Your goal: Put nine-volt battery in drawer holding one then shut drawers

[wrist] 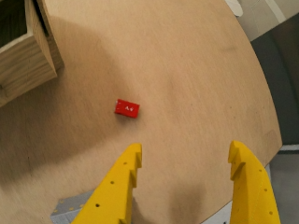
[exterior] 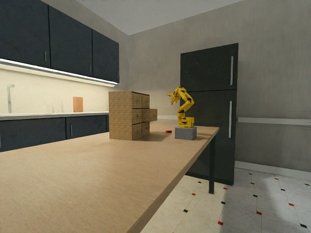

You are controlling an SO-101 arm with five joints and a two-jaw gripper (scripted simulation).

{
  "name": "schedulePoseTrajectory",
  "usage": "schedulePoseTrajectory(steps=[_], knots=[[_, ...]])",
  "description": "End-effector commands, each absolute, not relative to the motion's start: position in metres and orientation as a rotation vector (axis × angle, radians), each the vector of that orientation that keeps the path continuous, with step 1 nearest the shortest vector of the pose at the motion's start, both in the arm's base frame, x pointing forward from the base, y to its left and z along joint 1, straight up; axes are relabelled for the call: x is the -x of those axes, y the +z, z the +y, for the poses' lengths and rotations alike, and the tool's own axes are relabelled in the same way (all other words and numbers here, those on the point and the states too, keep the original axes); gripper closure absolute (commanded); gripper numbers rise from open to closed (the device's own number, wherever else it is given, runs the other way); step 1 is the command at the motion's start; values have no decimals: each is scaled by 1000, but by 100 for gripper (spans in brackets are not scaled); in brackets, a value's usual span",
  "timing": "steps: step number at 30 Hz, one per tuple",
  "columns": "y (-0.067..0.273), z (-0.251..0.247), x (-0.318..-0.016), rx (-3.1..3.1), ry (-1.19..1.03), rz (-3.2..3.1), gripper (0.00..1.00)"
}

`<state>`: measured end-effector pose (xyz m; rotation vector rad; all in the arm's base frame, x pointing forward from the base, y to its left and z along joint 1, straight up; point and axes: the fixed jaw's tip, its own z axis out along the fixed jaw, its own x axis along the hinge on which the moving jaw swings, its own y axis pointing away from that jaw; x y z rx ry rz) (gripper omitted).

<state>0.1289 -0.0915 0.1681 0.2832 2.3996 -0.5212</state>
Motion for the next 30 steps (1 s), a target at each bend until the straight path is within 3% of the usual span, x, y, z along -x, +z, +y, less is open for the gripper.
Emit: schedulePoseTrajectory(steps=[1, 18, 30], knots=[[167, -98, -134, -222, -534, 2449, 70], [115, -124, -163, 385, -471, 2760, 70], [54, -135, -173, 951, -281, 2853, 70]])
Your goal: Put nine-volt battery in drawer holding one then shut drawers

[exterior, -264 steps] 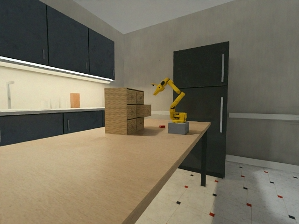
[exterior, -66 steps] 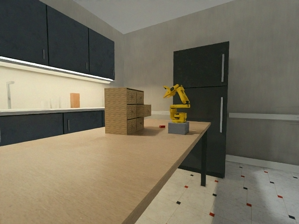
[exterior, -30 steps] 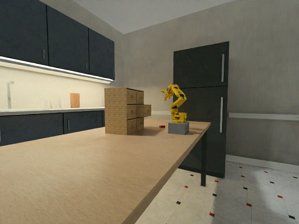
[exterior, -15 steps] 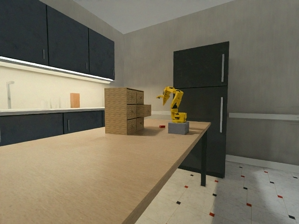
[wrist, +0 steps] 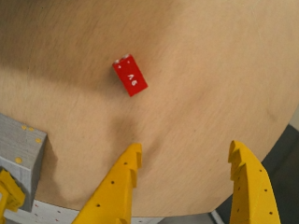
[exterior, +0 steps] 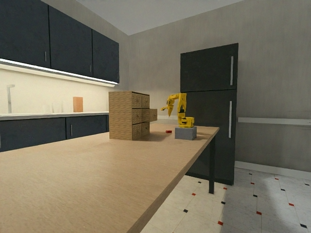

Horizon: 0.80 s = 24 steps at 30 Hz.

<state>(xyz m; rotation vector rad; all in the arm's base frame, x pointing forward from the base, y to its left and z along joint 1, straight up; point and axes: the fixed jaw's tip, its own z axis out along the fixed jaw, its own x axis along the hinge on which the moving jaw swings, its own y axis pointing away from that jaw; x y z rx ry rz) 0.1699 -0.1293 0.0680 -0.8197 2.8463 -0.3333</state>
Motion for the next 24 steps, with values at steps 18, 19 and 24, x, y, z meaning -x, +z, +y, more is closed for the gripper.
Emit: schedulePoseTrajectory(steps=[18, 19, 24], knots=[[-11, -133, -166, 1490, -1, 2766, 70], [-11, -133, -166, 1490, -1, 2766, 70], [-11, -133, -166, 1490, -1, 2766, 70]])
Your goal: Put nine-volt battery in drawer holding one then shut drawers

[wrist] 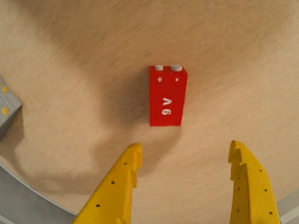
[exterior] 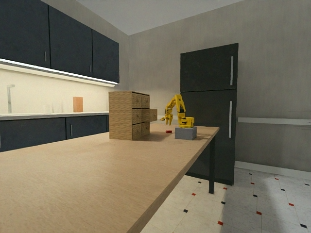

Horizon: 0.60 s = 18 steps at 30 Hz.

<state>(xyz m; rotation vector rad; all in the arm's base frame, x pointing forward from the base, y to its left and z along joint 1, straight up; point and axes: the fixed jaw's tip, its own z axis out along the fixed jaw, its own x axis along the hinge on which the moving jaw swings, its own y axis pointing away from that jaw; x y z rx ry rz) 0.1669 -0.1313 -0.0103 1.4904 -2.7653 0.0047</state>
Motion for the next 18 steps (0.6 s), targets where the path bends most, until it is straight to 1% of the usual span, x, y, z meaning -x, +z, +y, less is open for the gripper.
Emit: schedulePoseTrajectory(steps=[1, 18], knots=[[-11, -133, -166, -1490, 1, -2766, 70], [-15, -133, -166, -1490, 1, -2766, 70]])
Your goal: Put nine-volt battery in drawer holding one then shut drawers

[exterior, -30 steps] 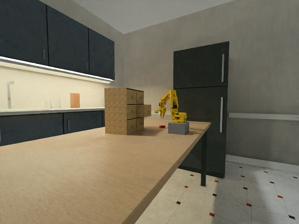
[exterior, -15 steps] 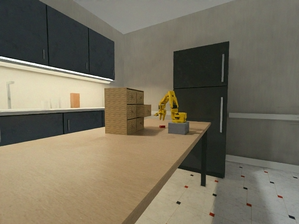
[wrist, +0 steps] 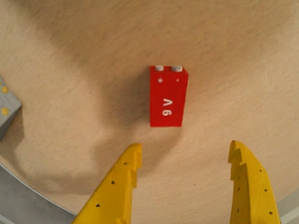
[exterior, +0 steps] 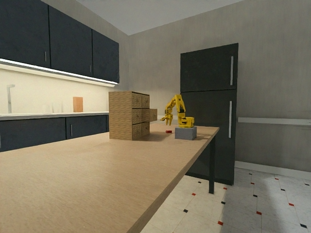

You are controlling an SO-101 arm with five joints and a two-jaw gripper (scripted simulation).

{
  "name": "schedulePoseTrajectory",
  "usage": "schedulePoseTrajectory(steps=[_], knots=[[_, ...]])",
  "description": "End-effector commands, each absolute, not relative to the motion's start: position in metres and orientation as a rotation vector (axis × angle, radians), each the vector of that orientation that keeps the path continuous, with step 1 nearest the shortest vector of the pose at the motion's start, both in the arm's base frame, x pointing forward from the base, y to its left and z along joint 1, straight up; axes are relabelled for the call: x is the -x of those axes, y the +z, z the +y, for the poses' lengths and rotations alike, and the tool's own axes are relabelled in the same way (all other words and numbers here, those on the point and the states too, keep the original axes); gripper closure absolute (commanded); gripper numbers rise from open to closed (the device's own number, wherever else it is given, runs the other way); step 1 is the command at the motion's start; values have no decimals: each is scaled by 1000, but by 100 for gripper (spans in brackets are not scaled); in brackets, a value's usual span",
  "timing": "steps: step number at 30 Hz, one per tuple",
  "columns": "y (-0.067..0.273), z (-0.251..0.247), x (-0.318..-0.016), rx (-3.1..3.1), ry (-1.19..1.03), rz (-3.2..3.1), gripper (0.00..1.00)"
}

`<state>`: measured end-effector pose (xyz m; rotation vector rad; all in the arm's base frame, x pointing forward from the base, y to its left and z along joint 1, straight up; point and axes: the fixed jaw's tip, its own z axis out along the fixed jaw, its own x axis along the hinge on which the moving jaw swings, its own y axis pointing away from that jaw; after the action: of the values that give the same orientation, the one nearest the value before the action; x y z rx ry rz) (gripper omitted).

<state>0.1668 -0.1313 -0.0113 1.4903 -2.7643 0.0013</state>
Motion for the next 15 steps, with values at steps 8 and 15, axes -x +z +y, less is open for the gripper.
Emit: schedulePoseTrajectory(steps=[8, 15], knots=[[-25, -133, -166, -1490, 1, -2766, 70], [-26, -133, -166, -1490, 1, -2766, 70]])
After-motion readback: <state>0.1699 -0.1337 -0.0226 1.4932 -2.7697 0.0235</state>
